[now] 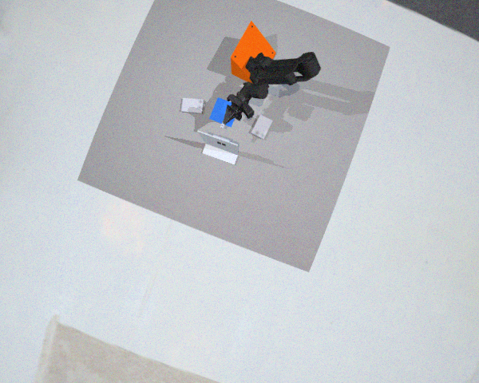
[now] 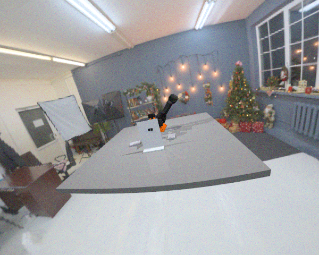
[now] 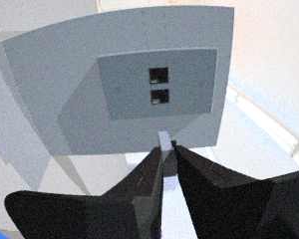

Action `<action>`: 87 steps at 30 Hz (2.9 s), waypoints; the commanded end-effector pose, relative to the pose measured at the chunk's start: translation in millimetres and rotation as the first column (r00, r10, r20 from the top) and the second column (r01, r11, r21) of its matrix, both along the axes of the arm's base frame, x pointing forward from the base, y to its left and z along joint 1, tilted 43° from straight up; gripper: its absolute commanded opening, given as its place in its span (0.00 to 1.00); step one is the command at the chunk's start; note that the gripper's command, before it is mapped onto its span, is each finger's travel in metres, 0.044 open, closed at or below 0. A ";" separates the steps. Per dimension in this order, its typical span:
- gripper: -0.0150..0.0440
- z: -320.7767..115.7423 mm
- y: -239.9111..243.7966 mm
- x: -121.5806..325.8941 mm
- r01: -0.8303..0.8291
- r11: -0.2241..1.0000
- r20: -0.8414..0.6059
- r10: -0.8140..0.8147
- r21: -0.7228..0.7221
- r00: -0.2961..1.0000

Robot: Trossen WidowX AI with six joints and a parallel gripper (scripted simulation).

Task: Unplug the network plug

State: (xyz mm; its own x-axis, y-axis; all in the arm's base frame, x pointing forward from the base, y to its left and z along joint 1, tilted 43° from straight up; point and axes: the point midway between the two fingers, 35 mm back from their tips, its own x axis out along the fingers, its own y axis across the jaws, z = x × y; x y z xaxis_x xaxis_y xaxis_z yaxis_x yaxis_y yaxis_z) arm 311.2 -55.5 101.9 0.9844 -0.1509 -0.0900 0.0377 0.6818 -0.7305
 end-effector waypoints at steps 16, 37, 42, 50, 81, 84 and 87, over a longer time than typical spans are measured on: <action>0.25 22.3 -16.8 -6.4 -0.006 1.000 0.007 0.006 -0.008 1.000; 0.25 44.1 -32.7 -21.9 -0.007 1.000 0.007 0.007 -0.008 1.000; 0.25 45.7 -34.3 -24.1 -0.009 1.000 0.003 0.009 -0.009 1.000; 0.25 11.4 -36.7 -21.0 -0.079 0.996 -0.180 0.070 -0.042 0.981; 0.25 -82.3 -15.0 -59.6 -0.458 0.869 -0.566 0.476 0.186 0.673; 0.25 -85.2 -11.1 -64.9 -0.485 0.845 -0.563 0.519 0.226 0.643; 0.25 -86.8 -7.3 -70.0 -0.509 0.819 -0.554 0.561 0.265 0.615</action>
